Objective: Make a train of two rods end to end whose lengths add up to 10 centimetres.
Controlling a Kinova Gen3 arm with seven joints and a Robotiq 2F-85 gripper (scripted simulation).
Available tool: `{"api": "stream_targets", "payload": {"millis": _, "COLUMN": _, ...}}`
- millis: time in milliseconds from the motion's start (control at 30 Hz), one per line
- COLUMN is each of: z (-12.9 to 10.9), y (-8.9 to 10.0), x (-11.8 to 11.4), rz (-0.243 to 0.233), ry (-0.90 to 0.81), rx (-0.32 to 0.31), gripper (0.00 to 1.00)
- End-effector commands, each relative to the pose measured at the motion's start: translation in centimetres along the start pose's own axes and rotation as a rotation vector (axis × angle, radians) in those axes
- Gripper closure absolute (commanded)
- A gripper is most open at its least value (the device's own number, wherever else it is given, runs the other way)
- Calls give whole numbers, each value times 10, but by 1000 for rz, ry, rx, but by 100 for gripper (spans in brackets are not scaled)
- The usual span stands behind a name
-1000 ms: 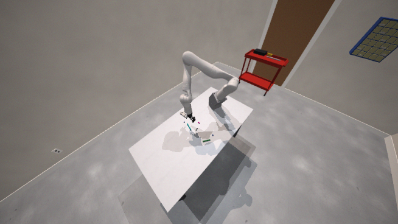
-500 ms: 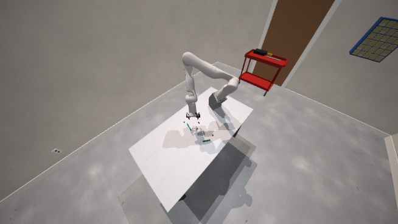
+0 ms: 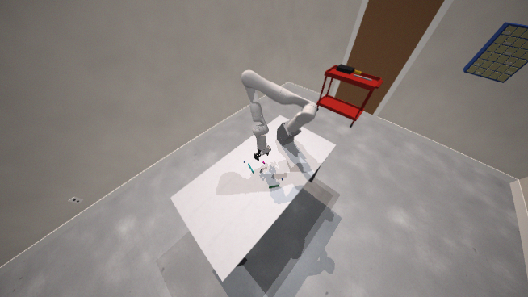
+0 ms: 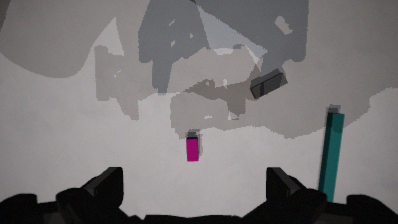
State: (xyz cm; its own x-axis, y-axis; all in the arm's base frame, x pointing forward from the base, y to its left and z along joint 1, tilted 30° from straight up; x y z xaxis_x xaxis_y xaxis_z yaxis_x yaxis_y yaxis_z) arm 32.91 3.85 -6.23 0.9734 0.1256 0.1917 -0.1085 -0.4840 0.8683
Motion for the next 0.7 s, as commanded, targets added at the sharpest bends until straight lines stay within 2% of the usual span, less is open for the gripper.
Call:
{"api": "stream_targets", "payload": {"millis": 0, "z": -2, "y": 0, "x": -2, "rz": -1, "ry": 26, "rx": 3, "gripper": 0}}
{"api": "stream_targets", "payload": {"millis": 133, "z": -3, "y": 0, "x": -3, "rz": 0, "ry": 38, "rx": 4, "gripper": 0}}
{"api": "stream_targets", "payload": {"millis": 167, "z": -3, "y": 0, "x": -3, "rz": 0, "ry": 38, "rx": 4, "gripper": 76}}
{"api": "stream_targets", "payload": {"millis": 667, "z": -3, "y": 0, "x": -3, "rz": 0, "ry": 38, "rx": 4, "gripper": 76}}
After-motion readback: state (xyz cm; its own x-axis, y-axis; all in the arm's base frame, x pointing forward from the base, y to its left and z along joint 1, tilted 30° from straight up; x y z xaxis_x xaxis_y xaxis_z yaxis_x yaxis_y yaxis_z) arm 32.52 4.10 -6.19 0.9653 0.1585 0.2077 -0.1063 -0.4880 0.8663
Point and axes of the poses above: the point where the finger pads meet when closed, its own y axis back along the fingers, its own x axis across the jaws, z = x × y, the point moved 4 cm from there along y, back along the fingers, and after that the axes turned 15 degrees about y, right-handed, at the moved point
